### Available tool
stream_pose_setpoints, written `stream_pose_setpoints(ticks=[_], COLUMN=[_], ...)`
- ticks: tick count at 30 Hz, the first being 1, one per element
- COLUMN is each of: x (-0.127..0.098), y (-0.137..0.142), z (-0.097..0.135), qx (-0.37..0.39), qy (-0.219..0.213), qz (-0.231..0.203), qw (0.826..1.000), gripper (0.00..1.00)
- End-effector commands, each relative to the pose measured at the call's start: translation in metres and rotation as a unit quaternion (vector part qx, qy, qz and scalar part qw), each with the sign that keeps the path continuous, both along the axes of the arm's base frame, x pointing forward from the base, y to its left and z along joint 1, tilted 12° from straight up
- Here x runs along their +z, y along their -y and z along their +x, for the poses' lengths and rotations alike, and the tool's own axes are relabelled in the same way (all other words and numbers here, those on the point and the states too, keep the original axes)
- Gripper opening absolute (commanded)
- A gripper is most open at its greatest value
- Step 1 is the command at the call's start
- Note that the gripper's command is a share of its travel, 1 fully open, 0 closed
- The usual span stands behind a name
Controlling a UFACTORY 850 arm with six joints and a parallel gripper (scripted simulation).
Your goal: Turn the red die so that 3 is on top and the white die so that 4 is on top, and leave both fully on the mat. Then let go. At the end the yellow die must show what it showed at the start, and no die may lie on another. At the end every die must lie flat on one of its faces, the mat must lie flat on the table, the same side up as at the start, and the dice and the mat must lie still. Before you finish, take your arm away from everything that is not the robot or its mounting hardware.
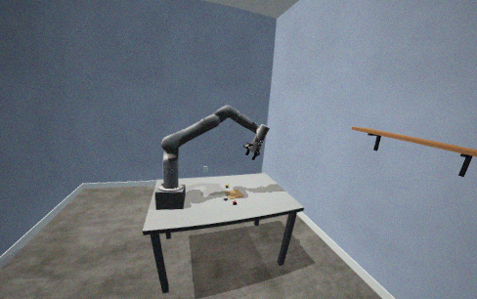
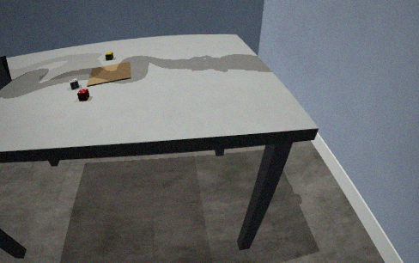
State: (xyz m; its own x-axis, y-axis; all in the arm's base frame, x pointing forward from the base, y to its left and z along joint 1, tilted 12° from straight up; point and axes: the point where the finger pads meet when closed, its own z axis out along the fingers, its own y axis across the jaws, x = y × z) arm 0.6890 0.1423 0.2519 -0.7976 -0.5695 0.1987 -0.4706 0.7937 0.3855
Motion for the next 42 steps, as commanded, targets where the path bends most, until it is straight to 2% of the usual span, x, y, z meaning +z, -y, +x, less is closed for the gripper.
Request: stream_pose_setpoints(ticks=[1,20,22,25,26,27,28,29,30,31,34,35,36,37,39,40,41,42], x=[0.001,-0.003,-0.015,-0.051,-0.051,-0.067,-0.067,-0.085,-0.085,-0.103,-0.103,-0.122,-0.122,-0.14,-0.14,-0.157,-0.157,-0.172], y=[0.0,0.003,0.012,0.04,0.04,0.053,0.053,0.068,0.068,0.085,0.085,0.102,0.102,0.12,0.12,0.138,0.138,0.154], z=[0.001,0.001,0.0,-0.006,-0.006,-0.011,-0.011,-0.018,-0.018,-0.027,-0.027,-0.038,-0.038,-0.053,-0.053,-0.069,-0.069,-0.086], qx=[0.0,-0.003,-0.012,-0.04,-0.04,-0.054,-0.054,-0.069,-0.069,-0.086,-0.086,-0.103,-0.103,-0.121,-0.121,-0.138,-0.138,-0.154], qy=[0.001,0.003,0.01,0.031,0.031,0.041,0.041,0.051,0.051,0.063,0.063,0.075,0.075,0.087,0.087,0.098,0.098,0.108], qz=[0.0,0.002,0.009,0.024,0.024,0.028,0.028,0.031,0.031,0.032,0.032,0.031,0.031,0.026,0.026,0.02,0.02,0.011], qw=[1.0,1.0,1.0,0.998,0.998,0.997,0.997,0.996,0.996,0.994,0.994,0.991,0.991,0.988,0.988,0.985,0.985,0.982], gripper=[1.0,1.0,1.0,1.0,1.0,1.0,1.0,1.0,1.0,1.0,1.0,1.0,1.0,1.0,1.0,1.0,1.0,1.0])
